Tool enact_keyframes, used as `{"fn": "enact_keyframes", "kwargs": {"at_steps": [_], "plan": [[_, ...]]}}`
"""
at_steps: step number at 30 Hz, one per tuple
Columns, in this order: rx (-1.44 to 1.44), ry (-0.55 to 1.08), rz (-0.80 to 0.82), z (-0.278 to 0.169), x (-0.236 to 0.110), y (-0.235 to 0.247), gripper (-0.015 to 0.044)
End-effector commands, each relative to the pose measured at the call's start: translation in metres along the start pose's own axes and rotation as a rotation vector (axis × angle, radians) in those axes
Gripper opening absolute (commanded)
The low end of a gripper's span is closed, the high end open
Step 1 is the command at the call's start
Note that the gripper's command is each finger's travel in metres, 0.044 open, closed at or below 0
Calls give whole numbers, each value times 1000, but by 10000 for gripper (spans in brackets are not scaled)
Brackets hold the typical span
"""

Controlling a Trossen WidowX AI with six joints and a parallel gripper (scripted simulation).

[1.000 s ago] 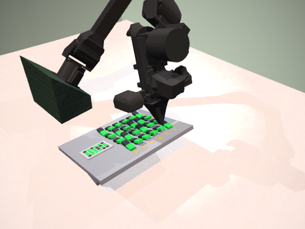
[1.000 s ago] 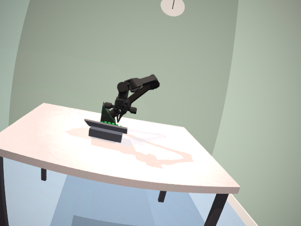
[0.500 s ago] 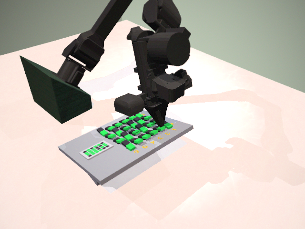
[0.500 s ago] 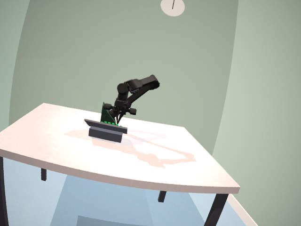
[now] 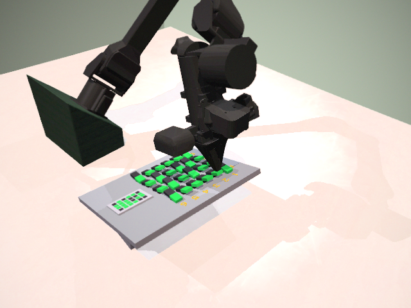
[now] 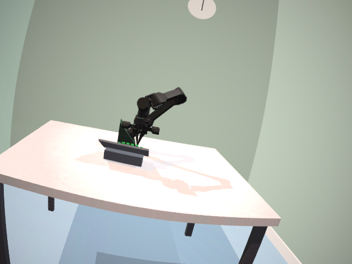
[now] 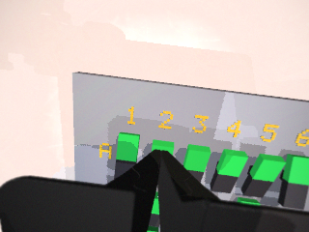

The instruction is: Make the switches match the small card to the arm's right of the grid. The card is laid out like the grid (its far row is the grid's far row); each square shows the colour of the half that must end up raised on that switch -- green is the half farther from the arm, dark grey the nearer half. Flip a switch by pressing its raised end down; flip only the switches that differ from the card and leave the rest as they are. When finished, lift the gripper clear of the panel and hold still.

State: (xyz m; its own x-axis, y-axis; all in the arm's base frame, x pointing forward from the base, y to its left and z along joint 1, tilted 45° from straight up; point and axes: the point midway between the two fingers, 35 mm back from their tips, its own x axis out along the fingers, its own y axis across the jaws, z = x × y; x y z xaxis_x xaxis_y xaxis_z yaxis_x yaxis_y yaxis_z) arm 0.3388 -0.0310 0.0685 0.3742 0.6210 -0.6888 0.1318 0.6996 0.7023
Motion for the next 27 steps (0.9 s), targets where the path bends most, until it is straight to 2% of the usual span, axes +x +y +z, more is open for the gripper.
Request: {"fn": "enact_keyframes", "kwargs": {"at_steps": [1,27], "plan": [[3,-2,-4,1,1,-1,0],[3,-2,-4,1,4,-1,0]]}}
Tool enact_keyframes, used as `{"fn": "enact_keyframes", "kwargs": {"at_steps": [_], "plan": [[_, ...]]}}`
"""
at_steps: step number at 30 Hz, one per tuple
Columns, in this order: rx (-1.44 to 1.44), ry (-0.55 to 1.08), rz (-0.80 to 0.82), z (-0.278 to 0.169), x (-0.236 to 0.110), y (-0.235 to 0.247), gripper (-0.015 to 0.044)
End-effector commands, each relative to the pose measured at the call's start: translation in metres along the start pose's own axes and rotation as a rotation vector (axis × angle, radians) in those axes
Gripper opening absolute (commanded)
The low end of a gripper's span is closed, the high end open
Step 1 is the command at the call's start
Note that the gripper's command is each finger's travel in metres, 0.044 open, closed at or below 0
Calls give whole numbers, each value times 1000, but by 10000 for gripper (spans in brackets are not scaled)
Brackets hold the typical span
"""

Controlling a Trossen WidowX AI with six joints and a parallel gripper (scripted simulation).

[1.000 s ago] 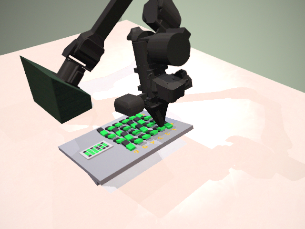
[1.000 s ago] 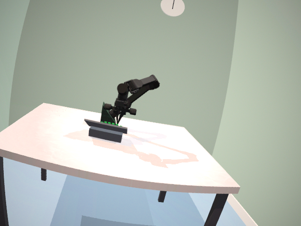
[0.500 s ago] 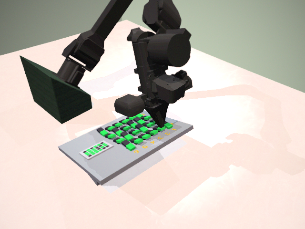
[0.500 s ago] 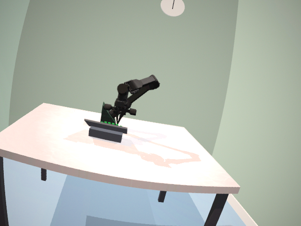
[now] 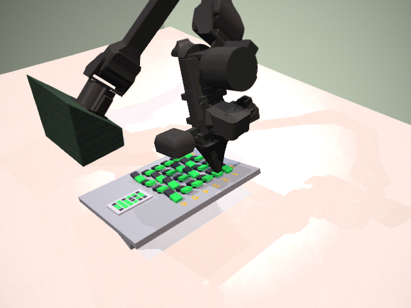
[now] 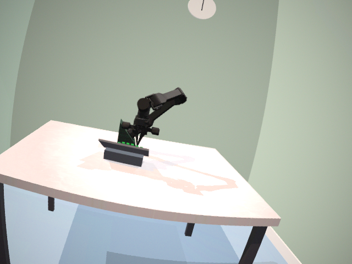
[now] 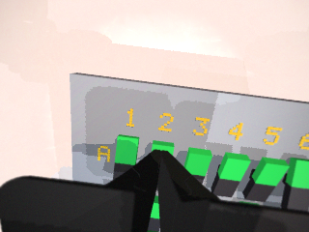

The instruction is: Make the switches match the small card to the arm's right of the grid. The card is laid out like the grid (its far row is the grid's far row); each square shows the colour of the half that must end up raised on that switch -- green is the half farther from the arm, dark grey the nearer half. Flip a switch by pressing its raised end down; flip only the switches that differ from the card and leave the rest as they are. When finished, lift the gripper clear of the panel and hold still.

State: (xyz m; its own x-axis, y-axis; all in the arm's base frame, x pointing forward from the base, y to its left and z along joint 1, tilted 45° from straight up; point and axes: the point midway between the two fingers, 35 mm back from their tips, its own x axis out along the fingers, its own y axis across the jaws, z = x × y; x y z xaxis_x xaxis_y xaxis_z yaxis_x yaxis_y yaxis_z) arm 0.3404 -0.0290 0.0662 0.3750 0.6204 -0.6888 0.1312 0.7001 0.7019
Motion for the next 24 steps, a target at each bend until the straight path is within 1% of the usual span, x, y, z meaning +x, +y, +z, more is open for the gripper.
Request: {"fn": "enact_keyframes", "kwargs": {"at_steps": [1,7,8,11,12,18,20,24], "plan": [[4,-1,-4,0,1,-1,0],[1,0,0,0,-2,0,0],[1,-3,-2,0,-9,-1,0],[4,-21,-6,-1,-53,-2,0],[5,-24,-6,-2,-60,-1,0],[4,-25,-9,-6,-63,-7,0],[2,-23,-16,-16,-64,-22,0],[1,-20,-17,-52,-63,-61,0]]}}
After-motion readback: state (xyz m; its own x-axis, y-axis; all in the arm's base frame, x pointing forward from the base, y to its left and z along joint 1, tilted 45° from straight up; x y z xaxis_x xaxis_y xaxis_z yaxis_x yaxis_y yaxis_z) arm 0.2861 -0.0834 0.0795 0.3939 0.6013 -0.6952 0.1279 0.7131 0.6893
